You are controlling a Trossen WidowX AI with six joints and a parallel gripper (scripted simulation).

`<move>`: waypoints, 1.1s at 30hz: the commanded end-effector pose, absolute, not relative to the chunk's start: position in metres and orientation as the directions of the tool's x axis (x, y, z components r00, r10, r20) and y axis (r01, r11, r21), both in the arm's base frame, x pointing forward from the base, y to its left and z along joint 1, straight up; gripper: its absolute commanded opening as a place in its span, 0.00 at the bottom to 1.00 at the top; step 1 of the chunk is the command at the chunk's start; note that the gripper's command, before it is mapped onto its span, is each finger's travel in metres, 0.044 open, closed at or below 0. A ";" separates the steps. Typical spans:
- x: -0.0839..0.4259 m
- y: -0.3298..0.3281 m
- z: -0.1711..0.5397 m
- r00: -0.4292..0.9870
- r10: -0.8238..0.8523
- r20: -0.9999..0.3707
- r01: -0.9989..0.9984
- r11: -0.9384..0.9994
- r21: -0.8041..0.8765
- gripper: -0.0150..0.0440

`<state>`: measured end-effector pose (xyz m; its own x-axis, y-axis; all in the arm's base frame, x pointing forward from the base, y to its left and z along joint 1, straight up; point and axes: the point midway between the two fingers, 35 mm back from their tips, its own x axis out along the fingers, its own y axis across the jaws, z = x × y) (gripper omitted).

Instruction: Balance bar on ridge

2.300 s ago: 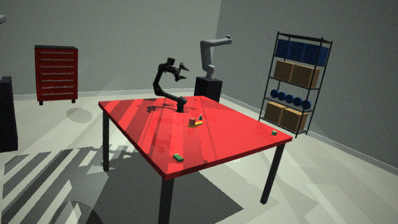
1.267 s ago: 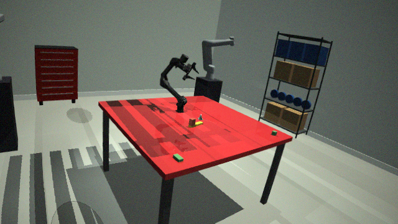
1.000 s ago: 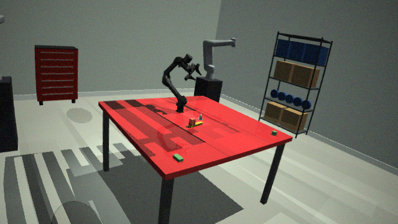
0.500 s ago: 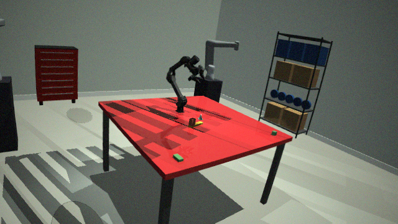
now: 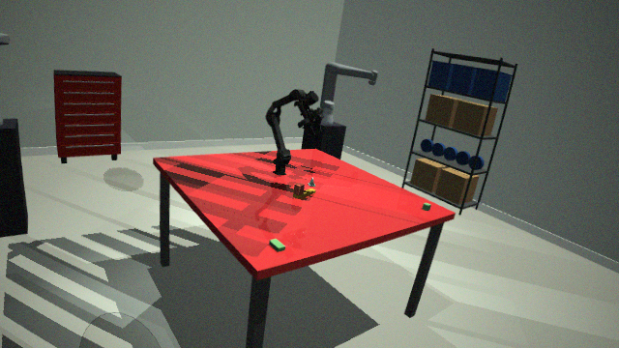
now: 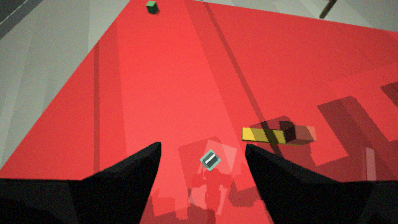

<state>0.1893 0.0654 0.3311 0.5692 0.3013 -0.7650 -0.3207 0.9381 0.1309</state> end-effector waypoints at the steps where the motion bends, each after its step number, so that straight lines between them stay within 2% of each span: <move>1: 0.205 0.059 0.323 0.548 0.259 -0.795 -0.362 0.931 0.054 0.79; 15: 0.251 0.032 0.290 0.446 0.144 -0.883 -0.539 0.831 -0.137 0.79; 33: 0.291 0.002 0.254 0.310 0.065 -0.948 -0.826 0.513 -0.234 0.79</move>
<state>0.2848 0.0086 0.2597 0.3329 0.0802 -0.9395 -0.7846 0.5762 -0.2288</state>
